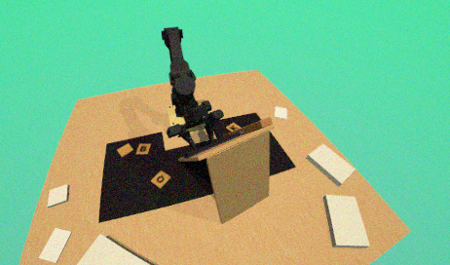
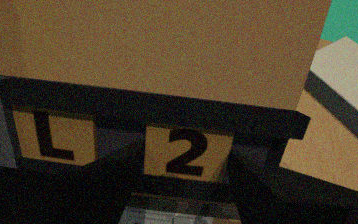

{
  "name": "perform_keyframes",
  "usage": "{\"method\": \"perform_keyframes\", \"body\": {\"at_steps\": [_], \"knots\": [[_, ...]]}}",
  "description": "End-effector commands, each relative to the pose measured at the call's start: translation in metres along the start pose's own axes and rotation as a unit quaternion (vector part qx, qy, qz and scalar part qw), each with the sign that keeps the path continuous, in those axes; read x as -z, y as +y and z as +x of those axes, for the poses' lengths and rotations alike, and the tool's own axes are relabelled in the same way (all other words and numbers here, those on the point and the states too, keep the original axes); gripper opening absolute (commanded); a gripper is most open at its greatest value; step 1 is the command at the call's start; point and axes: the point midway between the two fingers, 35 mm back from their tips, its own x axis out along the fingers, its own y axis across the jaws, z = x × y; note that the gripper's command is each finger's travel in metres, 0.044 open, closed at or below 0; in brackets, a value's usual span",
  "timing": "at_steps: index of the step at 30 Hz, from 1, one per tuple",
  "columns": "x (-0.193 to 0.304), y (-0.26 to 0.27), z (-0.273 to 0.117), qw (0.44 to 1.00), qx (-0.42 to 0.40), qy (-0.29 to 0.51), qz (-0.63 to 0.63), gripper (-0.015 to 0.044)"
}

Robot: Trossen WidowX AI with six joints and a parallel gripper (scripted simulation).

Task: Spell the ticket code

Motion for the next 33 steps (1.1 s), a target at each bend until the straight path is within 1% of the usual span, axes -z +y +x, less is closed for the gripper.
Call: {"method": "perform_keyframes", "body": {"at_steps": [1,33], "knots": [[0.000,0.003,0.000,1.000,0.001,-0.001,0.002,0.0000],[0.000,0.019,0.000,1.000,0.000,-0.001,0.002,0.0000]]}}
